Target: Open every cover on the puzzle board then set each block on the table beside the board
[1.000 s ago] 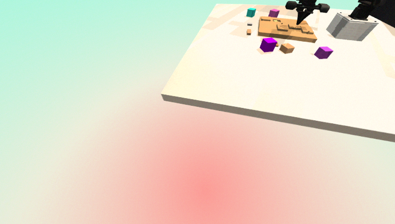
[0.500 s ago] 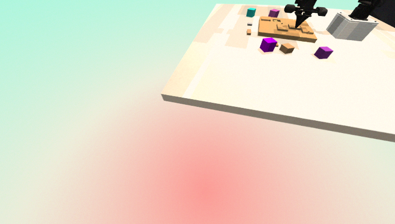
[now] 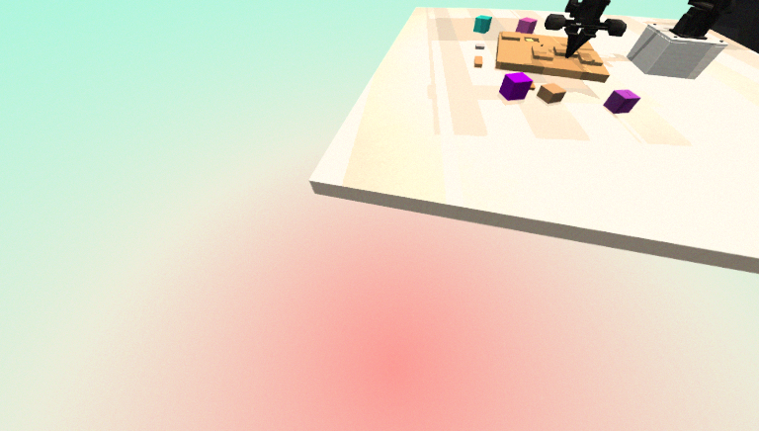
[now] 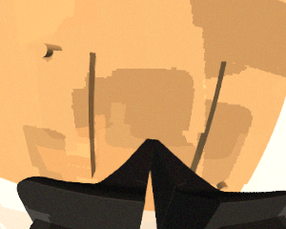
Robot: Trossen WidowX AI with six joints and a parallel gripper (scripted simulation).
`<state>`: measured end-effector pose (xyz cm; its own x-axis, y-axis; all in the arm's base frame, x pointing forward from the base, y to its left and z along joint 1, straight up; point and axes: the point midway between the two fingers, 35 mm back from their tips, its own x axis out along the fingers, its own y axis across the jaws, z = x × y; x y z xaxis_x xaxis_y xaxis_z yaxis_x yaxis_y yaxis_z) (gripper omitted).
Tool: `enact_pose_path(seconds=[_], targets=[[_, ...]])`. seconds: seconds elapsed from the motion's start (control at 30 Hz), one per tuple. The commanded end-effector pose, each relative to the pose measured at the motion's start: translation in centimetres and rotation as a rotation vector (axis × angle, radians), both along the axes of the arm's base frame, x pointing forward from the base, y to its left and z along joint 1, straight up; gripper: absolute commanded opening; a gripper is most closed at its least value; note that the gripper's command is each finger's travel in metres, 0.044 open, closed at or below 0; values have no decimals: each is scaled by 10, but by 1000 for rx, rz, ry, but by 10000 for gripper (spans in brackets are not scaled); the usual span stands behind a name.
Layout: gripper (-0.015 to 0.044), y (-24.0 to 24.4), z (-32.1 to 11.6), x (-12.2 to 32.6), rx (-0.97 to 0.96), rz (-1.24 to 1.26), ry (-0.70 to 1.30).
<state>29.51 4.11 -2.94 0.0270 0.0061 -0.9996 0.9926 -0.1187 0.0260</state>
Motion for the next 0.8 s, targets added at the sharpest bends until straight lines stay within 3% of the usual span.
enact_pose_path(seconds=[0.0, 0.77], targets=[[0, -3, -1, -1, 1, -3, 2], [0, -26, -2, -1, -1, -4, 2]])
